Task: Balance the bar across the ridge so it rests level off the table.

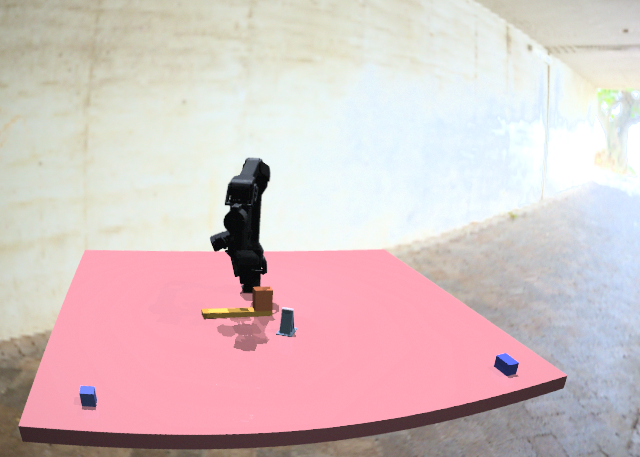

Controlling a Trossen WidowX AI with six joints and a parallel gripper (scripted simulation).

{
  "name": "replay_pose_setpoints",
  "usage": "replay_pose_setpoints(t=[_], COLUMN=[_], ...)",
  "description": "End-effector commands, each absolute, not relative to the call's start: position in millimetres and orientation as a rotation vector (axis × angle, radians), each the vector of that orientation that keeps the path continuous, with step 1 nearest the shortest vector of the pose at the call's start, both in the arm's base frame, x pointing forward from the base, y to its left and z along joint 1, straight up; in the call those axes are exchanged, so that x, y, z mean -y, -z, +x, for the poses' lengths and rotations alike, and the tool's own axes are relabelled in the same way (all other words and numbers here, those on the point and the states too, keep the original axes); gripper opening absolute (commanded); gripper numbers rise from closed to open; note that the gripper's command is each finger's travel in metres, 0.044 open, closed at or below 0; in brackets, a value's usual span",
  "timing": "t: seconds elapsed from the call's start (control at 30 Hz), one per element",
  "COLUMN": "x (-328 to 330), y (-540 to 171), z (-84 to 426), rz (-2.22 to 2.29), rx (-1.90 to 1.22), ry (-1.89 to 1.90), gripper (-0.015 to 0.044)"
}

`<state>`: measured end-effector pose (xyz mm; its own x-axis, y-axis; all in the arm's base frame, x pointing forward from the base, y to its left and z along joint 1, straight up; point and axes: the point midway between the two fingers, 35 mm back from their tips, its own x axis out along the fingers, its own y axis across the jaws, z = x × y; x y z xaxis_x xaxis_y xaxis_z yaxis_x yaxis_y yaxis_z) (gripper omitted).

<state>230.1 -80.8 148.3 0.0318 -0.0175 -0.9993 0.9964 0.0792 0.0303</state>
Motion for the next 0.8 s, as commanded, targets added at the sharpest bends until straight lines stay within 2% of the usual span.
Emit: replay_pose_setpoints(t=[0.0, 0.27, 0.77], x=[80, 78, 78], y=[-119, -72, -61], z=[230, 225, 226], rz=[1.158, 1.158, 1.158], rx=[-1.222, -1.223, -1.223], ry=[1.143, 1.143, 1.144], gripper=[0.0315, 0.0315, 0.0315])
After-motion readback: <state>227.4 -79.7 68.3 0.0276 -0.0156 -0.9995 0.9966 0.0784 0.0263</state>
